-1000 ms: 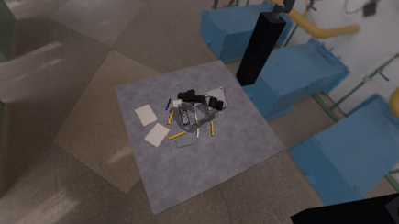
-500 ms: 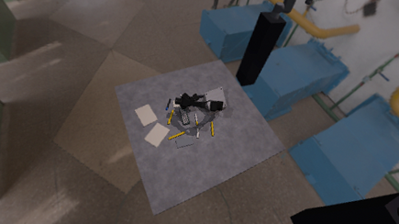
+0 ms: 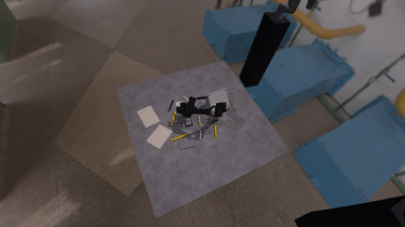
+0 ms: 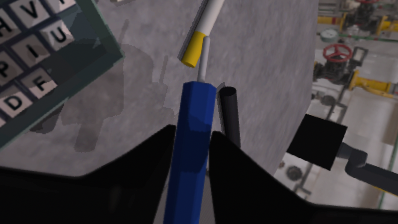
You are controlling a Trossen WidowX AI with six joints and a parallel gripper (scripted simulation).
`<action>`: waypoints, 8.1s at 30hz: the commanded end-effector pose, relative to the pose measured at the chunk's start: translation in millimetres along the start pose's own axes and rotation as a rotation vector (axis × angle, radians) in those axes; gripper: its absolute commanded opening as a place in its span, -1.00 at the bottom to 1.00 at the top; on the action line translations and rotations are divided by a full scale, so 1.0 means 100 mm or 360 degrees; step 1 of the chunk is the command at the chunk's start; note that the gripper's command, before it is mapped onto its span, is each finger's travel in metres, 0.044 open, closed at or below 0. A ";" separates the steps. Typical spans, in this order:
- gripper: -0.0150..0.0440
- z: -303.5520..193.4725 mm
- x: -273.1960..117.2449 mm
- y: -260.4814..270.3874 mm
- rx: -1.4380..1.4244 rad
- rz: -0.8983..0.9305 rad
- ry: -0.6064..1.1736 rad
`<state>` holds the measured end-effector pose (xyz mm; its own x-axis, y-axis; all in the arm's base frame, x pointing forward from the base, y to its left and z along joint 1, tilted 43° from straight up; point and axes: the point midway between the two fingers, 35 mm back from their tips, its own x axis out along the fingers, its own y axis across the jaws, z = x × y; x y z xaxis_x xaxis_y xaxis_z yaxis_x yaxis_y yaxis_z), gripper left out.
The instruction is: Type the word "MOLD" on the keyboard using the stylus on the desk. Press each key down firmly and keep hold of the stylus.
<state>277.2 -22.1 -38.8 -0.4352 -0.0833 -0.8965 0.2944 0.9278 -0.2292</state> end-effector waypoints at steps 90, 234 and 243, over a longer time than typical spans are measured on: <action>-0.22 -0.34 -1.06 1.28 -0.3089 -0.0743 -0.0285; -0.22 -0.48 -0.93 1.22 -0.3091 -0.0743 -0.0276; -0.22 -0.48 -0.91 1.24 -0.3091 -0.0743 -0.0276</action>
<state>313.2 116.9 33.8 -0.0838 -0.3106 -0.9468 -0.9873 -0.1031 0.1212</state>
